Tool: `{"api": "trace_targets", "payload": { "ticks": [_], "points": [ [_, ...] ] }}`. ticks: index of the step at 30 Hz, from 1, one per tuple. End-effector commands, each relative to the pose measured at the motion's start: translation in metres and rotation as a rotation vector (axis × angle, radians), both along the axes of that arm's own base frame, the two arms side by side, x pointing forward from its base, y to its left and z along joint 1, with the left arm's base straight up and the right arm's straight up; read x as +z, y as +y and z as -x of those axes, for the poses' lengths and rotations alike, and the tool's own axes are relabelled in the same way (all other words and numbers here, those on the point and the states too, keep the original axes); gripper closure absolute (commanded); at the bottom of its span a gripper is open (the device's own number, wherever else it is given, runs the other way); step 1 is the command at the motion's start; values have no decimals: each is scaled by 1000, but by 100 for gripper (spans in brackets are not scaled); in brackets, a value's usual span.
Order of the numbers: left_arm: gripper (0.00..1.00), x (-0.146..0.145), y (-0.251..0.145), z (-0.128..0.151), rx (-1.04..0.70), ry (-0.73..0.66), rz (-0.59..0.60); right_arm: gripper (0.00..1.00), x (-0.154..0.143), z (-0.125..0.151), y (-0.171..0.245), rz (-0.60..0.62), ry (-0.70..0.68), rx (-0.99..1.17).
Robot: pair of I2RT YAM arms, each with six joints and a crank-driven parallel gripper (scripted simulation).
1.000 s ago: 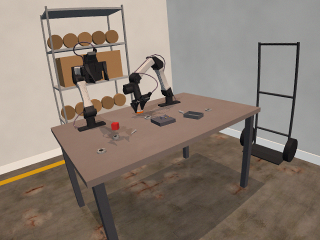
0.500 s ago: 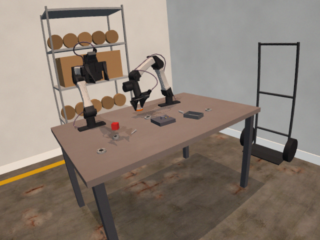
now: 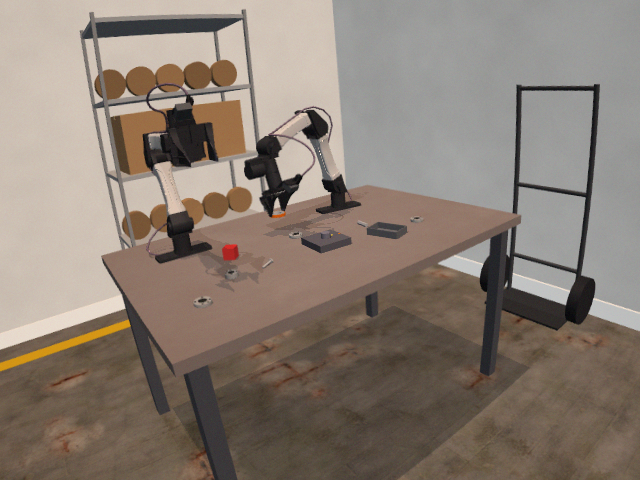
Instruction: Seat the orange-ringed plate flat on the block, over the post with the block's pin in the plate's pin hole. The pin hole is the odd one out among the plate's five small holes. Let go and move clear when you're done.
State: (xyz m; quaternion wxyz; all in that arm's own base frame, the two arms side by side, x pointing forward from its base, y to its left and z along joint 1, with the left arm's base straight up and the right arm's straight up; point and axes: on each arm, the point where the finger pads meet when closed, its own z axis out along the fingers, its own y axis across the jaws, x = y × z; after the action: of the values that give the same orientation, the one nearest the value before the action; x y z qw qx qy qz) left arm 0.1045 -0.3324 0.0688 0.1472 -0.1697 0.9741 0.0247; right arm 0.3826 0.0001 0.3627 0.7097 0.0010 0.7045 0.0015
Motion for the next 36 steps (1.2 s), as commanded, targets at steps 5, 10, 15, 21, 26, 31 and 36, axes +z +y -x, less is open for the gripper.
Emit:
{"api": "trace_targets", "payload": {
  "ticks": [5, 10, 15, 21, 26, 31, 36],
  "points": [
    [100, 2, -9, -20, -170, 50, 7, 17, 14, 0, 2, 5, -34, 1],
    [100, 3, -7, -51, -444, 115, -2, 17, 14, 0, 2, 5, -34, 1],
    [100, 1, -3, -81, -581, 140, 9, 17, 14, 0, 2, 5, -34, 1],
    [100, 0, 4, -119, -804, 153, 24, 17, 14, 0, 2, 5, -34, 1],
    [100, -2, 15, -156, -959, 137, 33, 17, 14, 0, 2, 5, -34, 1],
    [100, -4, 26, -193, -1107, 100, 38, 17, 14, 0, 2, 5, -34, 1],
    [100, -4, 35, -208, -1190, 91, 30, 17, 14, 0, 2, 5, -34, 1]
  ]
}}
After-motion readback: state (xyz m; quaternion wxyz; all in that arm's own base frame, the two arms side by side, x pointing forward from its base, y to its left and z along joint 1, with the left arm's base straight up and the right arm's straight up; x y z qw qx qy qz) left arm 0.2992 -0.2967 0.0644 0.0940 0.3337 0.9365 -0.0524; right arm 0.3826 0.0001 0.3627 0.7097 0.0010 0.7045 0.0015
